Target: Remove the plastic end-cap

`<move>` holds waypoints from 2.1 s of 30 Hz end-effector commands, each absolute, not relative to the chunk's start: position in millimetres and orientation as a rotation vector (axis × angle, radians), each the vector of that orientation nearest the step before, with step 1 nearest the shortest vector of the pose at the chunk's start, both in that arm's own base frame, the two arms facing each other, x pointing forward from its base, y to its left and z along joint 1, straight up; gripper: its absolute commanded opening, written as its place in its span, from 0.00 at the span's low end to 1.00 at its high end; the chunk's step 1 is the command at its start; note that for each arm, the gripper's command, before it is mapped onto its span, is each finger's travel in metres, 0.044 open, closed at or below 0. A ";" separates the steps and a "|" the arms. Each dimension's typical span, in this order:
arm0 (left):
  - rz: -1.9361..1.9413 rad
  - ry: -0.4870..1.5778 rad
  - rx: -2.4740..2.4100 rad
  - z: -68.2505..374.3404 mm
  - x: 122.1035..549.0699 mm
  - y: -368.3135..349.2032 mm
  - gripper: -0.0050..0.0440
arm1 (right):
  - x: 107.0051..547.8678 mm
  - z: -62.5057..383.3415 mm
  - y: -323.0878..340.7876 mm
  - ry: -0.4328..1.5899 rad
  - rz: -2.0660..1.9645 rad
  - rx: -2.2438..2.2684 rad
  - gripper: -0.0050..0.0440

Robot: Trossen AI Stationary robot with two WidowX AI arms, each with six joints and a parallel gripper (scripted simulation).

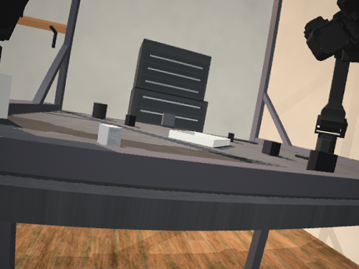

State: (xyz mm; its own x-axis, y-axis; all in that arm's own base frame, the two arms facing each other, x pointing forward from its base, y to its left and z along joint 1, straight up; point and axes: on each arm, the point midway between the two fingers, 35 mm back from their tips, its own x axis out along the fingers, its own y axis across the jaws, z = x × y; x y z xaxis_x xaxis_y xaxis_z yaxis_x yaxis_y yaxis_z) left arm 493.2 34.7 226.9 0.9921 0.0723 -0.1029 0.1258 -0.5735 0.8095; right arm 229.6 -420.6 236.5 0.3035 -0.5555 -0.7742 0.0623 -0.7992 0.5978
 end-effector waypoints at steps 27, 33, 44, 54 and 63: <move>-0.031 0.124 2.191 242.5 492.9 35.6 0.10 | 228.4 242.3 -443.3 -0.519 -1.527 2.076 0.54; -0.031 0.124 2.191 242.5 492.9 35.6 0.10 | 230.1 236.7 -446.5 -0.518 -1.530 2.076 0.54; -0.031 0.124 2.191 242.5 492.9 35.6 0.10 | 232.6 227.9 -451.1 -0.514 -1.534 2.078 0.54; -0.031 0.124 2.191 242.5 492.9 35.6 0.10 | 234.9 220.3 -455.1 -0.512 -1.538 2.079 0.54; -0.031 0.124 2.191 242.5 492.9 35.6 0.10 | 237.5 212.7 -459.9 -0.510 -1.539 2.079 0.54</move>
State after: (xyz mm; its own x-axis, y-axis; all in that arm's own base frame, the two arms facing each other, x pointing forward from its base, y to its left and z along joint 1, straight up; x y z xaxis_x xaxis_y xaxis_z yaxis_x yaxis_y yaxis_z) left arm 493.2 34.7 226.9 0.9921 0.0723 -0.1029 0.1258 -0.5735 0.8095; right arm 237.0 -458.5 205.5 0.2858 -0.5526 -0.7829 0.0062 -0.8159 0.5781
